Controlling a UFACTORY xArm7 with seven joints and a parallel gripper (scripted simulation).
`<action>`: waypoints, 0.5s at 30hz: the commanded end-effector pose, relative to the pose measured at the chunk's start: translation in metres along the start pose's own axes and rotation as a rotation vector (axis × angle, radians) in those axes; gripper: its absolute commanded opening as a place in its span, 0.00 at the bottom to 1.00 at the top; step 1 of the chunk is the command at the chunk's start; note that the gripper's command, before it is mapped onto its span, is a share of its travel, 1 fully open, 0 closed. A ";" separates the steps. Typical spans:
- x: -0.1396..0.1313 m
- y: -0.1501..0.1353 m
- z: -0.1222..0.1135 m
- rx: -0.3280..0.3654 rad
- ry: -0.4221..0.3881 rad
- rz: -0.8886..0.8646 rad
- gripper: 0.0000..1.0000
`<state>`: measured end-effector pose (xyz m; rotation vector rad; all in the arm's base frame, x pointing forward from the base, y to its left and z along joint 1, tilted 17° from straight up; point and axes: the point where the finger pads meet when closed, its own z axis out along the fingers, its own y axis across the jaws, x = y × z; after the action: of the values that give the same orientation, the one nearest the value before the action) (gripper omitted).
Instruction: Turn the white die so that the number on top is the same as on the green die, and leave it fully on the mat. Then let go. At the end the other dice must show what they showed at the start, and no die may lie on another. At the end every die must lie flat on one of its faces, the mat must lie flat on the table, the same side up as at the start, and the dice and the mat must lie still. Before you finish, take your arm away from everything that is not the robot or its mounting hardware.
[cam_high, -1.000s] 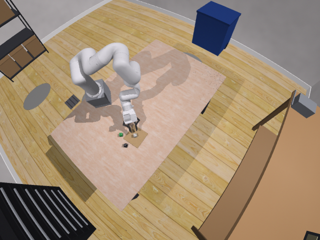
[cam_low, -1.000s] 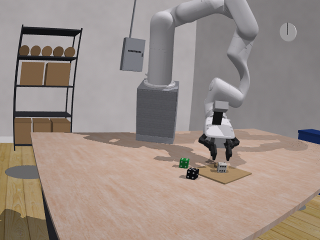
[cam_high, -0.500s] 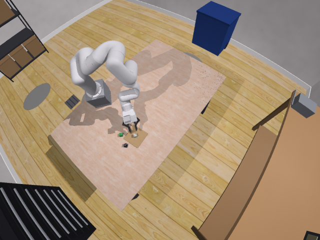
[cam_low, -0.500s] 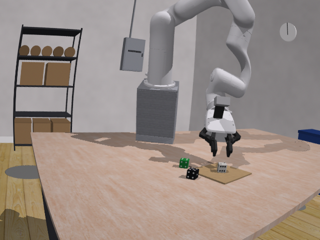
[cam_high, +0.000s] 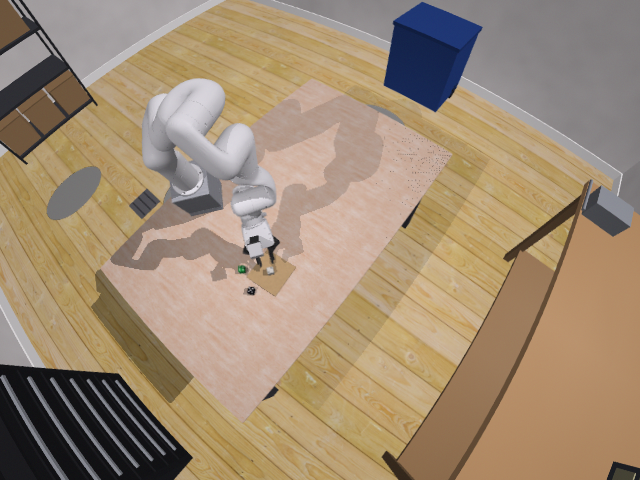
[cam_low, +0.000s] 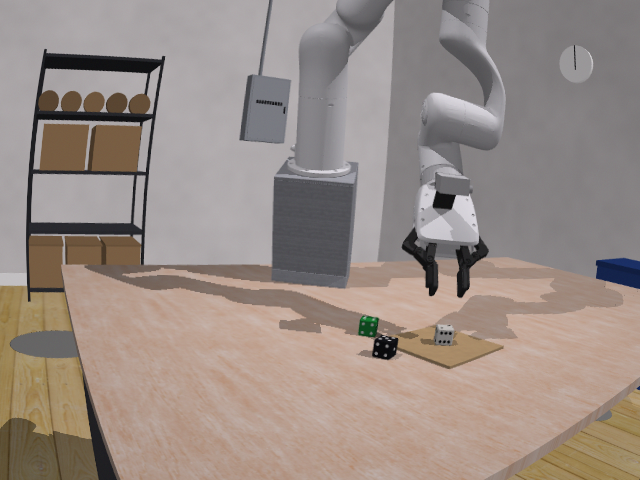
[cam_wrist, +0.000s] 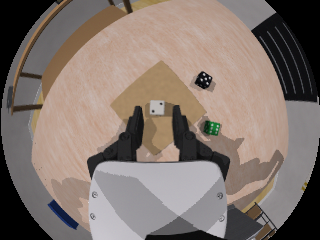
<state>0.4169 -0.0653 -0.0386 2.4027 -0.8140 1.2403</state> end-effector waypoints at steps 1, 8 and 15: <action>0.013 -0.002 -0.005 0.006 -0.173 -0.002 0.42; 0.023 0.000 -0.008 -0.005 -0.293 -0.003 0.42; 0.029 0.002 -0.009 -0.016 -0.432 -0.001 0.42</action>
<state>0.4219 -0.0691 -0.0124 2.6313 -0.8869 0.9135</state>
